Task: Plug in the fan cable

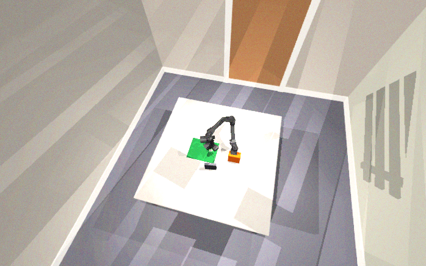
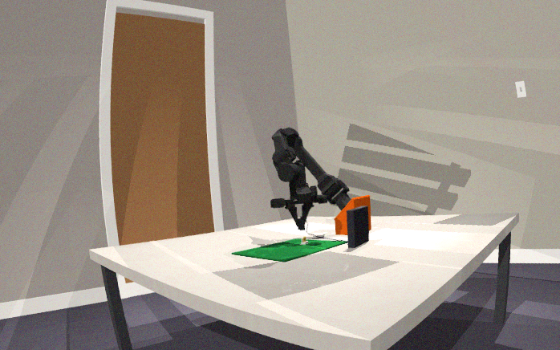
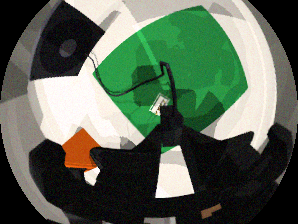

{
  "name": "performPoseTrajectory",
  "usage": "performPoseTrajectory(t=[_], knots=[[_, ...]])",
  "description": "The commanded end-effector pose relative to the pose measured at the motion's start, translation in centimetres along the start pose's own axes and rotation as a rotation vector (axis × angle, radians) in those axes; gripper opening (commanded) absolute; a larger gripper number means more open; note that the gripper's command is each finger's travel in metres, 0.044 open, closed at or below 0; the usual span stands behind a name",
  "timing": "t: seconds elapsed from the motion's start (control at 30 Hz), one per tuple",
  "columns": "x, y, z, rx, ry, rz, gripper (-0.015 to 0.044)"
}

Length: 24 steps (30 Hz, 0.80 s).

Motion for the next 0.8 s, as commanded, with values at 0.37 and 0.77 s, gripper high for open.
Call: performPoseTrajectory(t=[0.37,0.77], knots=[[0.05,-1.09,0.3,0.48,-0.001,-0.003,0.0],[-0.07,-1.03,0.78,0.602,-0.002,-0.003,0.0]])
Point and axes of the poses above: the point midway between the two fingers, 35 mm back from their tips, its own x axis out along the fingers, its own z axis across the jaws, y = z × x, the point moved 5 cm from there along -x, back along the fingers, and after that the axes turned 15 degrees about -x, right-handed, at the moved point
